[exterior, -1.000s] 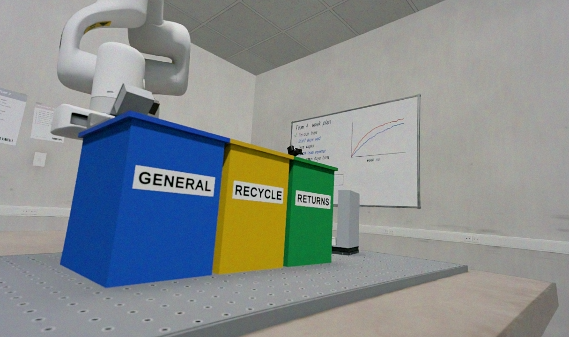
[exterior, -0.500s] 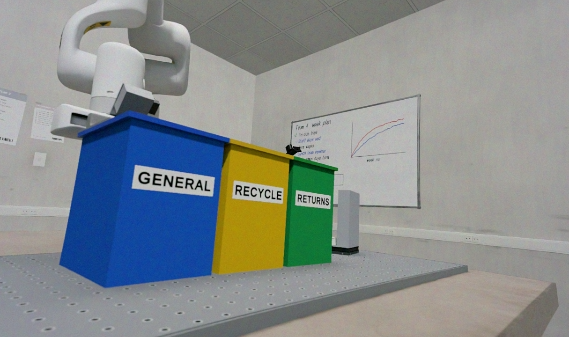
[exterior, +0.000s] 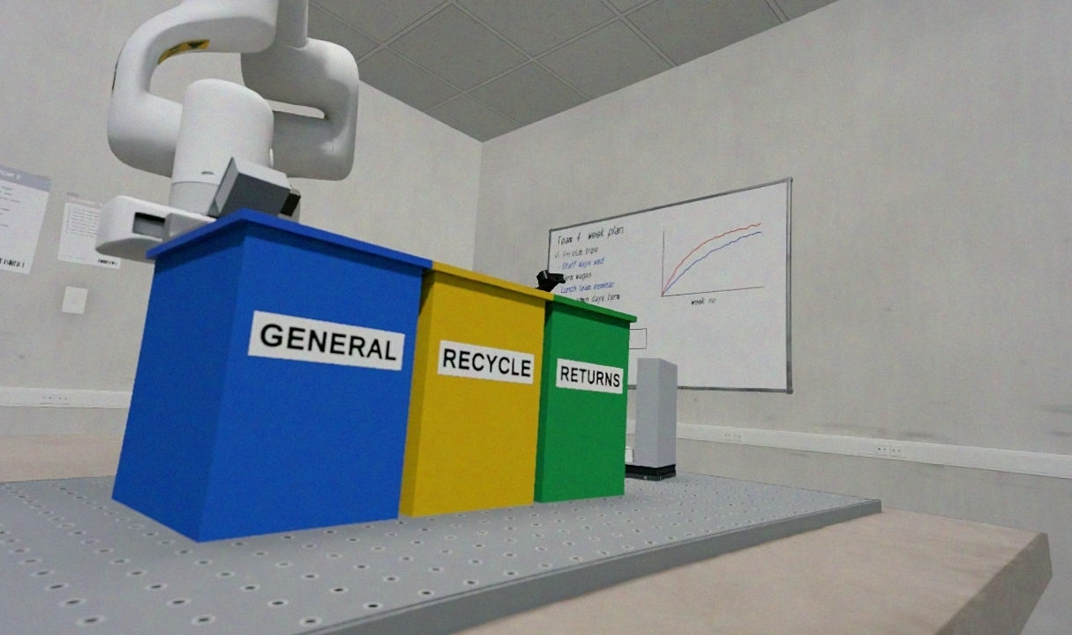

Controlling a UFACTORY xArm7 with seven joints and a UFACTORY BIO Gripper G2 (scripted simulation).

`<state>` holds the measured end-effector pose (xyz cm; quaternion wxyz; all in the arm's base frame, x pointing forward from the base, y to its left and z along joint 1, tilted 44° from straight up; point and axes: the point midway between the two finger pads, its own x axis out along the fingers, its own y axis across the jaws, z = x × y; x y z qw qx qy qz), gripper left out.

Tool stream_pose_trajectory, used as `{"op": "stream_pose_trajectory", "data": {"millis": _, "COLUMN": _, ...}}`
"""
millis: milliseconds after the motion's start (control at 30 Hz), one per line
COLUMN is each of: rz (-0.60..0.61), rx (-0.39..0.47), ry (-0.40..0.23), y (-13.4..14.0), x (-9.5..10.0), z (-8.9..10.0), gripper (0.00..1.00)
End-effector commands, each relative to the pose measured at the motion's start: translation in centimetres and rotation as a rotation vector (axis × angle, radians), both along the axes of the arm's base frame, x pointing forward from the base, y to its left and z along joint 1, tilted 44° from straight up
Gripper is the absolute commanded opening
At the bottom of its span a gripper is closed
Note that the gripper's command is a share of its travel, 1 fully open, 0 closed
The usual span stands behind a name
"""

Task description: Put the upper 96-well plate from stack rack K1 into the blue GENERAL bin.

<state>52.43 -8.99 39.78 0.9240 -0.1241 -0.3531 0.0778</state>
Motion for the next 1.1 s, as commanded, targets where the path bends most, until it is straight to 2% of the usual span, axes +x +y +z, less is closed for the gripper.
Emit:
{"op": "stream_pose_trajectory", "data": {"millis": 0, "rz": 0.000, "rx": 0.000, "ry": -0.002, "y": 0.0, "x": -0.2, "z": 0.3, "gripper": 0.18}}
{"op": "stream_pose_trajectory", "data": {"millis": 667, "rz": 0.000, "rx": 0.000, "ry": -0.002, "y": 0.6, "x": -2.2, "z": 2.5, "gripper": 0.18}}
{"op": "stream_pose_trajectory", "data": {"millis": 1067, "rz": 0.013, "rx": -0.012, "ry": 0.001, "y": 1.0, "x": -2.5, "z": 2.3, "gripper": 0.18}}
